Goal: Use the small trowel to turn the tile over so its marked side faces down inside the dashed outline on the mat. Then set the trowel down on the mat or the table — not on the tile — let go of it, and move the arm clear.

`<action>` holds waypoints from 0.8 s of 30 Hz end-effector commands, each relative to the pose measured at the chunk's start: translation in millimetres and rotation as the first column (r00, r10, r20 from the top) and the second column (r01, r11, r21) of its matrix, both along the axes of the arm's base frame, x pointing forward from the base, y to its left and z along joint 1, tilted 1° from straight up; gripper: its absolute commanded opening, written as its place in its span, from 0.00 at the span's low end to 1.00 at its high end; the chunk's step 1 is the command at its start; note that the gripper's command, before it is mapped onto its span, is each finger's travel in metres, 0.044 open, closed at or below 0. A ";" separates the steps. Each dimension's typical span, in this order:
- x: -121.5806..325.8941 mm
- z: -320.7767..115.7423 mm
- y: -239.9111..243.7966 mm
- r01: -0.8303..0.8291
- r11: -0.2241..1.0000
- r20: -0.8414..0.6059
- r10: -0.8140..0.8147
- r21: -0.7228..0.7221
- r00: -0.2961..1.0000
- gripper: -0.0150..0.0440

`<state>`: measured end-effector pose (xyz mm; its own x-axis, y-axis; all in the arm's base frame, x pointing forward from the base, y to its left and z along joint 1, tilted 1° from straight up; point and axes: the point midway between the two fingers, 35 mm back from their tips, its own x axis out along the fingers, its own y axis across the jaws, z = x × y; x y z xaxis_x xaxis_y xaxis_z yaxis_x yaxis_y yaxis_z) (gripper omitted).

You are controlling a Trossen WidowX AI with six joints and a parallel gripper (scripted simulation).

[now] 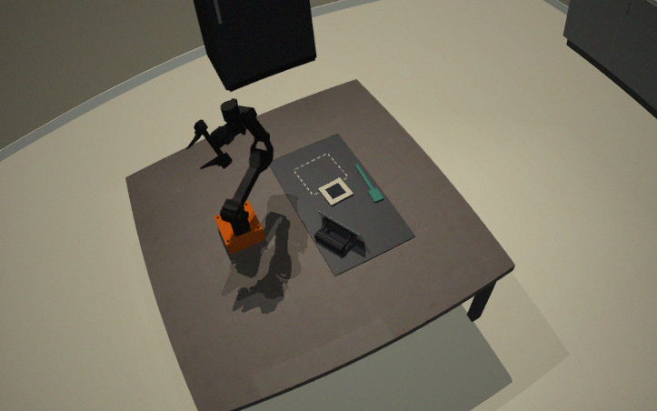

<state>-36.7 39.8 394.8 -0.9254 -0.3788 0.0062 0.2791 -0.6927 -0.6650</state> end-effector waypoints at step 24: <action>-45.7 -9.9 -148.8 -0.500 0.865 0.384 0.452 0.031 0.805 0.42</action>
